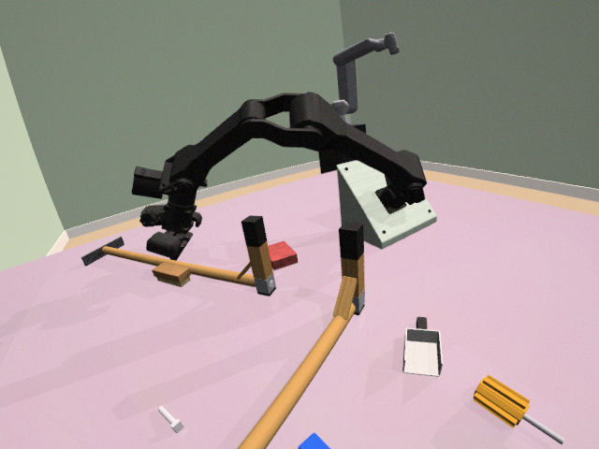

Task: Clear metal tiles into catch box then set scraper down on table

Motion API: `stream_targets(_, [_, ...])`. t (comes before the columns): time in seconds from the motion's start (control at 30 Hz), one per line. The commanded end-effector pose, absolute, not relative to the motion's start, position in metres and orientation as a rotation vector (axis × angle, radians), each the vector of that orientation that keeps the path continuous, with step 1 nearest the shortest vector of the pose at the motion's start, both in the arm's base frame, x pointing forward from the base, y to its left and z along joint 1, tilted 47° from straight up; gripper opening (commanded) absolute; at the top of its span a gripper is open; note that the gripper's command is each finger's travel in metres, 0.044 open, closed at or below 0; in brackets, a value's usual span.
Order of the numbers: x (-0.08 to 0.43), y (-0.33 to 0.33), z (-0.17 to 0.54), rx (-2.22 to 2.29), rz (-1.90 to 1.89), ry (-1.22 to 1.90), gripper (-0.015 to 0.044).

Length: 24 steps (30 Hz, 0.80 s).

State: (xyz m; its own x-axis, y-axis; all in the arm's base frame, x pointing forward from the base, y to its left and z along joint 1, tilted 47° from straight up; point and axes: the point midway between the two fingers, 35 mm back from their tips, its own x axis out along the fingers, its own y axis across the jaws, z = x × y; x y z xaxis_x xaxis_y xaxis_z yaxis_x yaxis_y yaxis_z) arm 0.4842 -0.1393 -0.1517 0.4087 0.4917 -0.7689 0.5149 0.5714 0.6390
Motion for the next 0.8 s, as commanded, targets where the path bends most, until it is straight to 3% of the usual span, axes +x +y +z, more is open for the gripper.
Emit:
stream_targets(0.0, [0.490, -0.132, -0.152, 1.030, -0.009, 1.218, 0.0000])
stream_targets(0.77, [0.504, -0.133, -0.142, 1.032, -0.018, 1.208, 0.0000])
